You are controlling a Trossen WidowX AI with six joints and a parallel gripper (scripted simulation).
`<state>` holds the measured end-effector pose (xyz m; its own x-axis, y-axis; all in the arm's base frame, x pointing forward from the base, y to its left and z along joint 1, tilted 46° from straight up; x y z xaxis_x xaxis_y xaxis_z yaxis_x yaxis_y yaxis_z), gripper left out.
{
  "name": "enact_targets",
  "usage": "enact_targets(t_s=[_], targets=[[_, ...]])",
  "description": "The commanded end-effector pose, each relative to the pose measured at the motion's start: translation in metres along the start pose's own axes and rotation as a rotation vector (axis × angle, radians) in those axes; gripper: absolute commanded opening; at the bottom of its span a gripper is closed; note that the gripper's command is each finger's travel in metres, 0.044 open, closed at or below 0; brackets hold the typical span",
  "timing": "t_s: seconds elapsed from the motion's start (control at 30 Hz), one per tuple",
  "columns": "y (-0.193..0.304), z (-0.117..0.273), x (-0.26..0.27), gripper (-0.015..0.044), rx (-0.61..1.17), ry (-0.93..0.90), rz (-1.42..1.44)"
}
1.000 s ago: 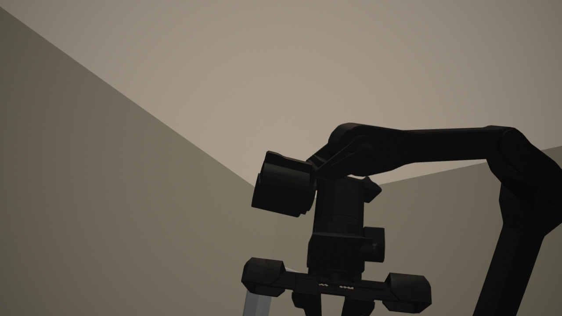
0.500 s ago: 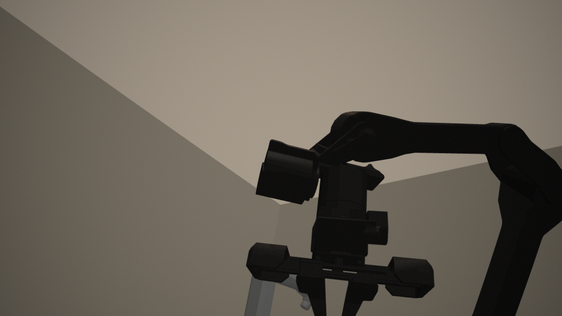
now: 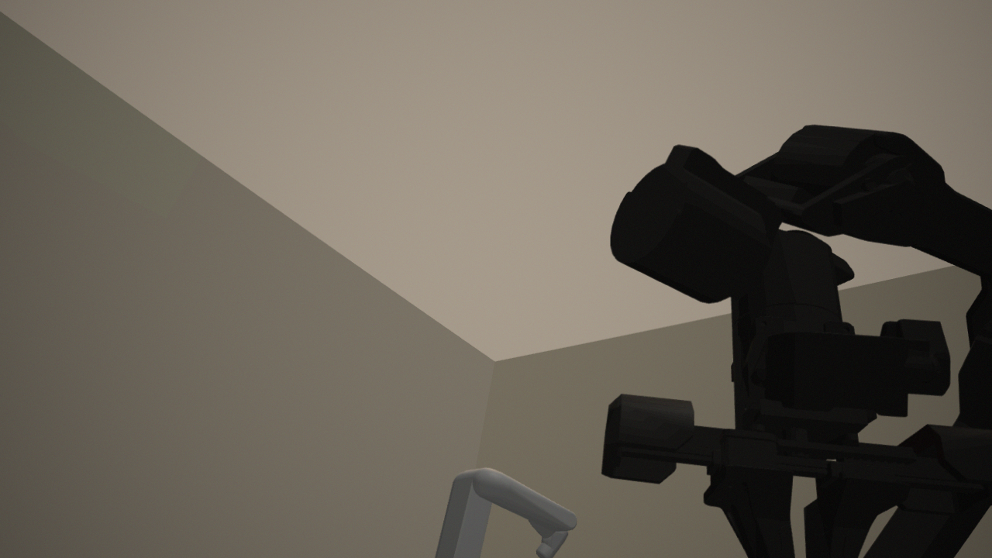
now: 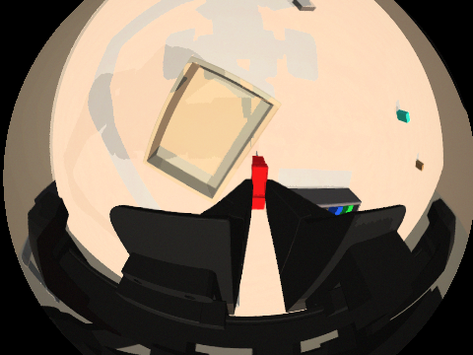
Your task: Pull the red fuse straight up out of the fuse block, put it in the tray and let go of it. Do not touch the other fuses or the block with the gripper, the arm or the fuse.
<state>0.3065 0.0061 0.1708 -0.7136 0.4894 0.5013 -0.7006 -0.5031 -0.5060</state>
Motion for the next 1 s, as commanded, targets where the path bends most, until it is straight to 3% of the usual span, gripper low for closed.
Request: enact_targets(t_s=[0.0, 0.13, 0.97], targets=[[-0.020, 0.003, 0.027, 0.0000, -0.013, 0.001, 0.004], [-0.031, 0.003, 0.046, 0.0000, -0.017, -0.005, 0.005], [-0.032, -0.031, 0.046, 0.0000, -0.018, -0.005, 0.005]])
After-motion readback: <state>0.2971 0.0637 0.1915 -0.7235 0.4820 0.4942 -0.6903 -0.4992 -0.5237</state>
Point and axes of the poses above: the point midway between the two fingers, 35 mm back from their tips, its own z axis back along the fingers, its own x axis across the jaws, y = z × x, the point moved 3 cm from there along z, back along the fingers, and after that the axes turned 11 degrees about z, right-handed, at the moved point
